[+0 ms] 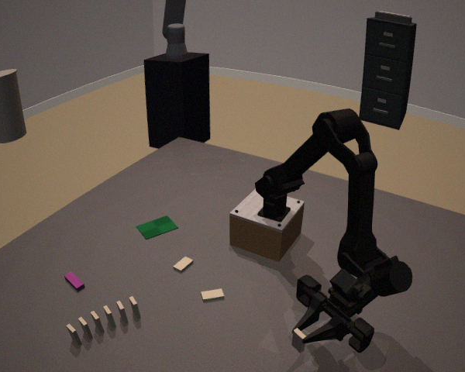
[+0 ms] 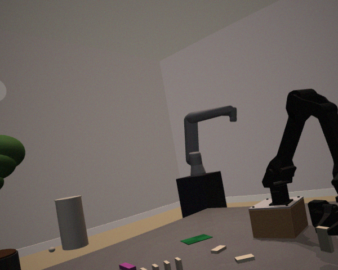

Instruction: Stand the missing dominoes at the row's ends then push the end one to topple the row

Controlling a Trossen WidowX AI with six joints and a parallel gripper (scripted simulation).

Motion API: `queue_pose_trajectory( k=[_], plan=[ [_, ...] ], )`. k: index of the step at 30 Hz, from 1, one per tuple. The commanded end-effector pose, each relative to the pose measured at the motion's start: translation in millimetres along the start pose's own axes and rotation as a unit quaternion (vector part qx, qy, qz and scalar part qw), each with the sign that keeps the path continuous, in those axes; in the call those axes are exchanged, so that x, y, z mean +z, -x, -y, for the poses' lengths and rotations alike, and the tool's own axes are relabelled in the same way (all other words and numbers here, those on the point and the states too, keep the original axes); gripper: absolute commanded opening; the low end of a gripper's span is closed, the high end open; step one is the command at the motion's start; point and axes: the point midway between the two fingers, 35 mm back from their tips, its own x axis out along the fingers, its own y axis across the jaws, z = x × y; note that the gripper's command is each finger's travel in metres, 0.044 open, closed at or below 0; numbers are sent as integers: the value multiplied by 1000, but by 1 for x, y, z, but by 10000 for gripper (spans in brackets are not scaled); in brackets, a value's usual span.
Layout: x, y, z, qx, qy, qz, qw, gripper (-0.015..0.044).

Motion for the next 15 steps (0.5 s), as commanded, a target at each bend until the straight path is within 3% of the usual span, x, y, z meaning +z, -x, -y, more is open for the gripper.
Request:
queue_pose_trajectory(
  k=[1, 15],
  plan=[
    [-12, -2, -2, 2, 0, -1, 1000, 107],
    [-63, -10, 4, 3, -4, -2, 1000, 107]
  ],
)
